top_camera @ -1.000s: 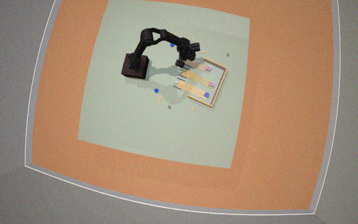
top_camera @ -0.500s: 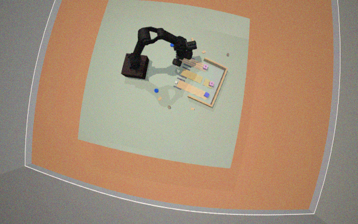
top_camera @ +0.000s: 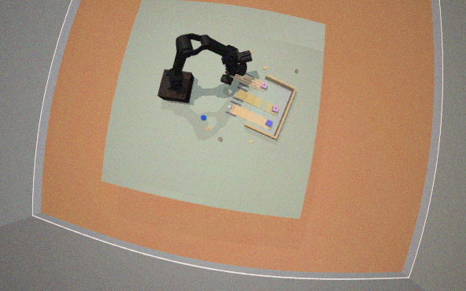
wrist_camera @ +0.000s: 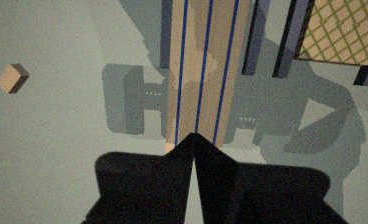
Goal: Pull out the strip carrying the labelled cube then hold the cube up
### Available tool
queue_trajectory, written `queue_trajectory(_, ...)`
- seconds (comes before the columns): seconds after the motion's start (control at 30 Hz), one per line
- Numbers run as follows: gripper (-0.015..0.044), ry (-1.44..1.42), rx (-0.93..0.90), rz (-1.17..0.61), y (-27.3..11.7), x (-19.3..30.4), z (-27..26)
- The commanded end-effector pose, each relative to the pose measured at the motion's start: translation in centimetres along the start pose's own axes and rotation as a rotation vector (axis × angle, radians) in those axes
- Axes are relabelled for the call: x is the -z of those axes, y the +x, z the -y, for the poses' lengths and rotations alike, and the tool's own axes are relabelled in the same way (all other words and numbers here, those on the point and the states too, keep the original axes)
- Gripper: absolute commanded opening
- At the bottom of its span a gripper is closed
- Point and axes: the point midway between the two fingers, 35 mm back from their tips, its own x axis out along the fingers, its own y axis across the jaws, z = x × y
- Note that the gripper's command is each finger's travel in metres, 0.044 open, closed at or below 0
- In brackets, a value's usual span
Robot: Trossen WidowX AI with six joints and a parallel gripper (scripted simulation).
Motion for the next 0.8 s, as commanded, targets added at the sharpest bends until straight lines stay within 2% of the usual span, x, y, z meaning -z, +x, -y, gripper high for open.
queue_trajectory(0.0, 0.0, -0.002, 0.012, -0.022, 0.5, 1.5, 0.2)
queue_trajectory(0.77, 0.0, -0.002, 0.012, -0.024, 0.4, 4.9, 0.1)
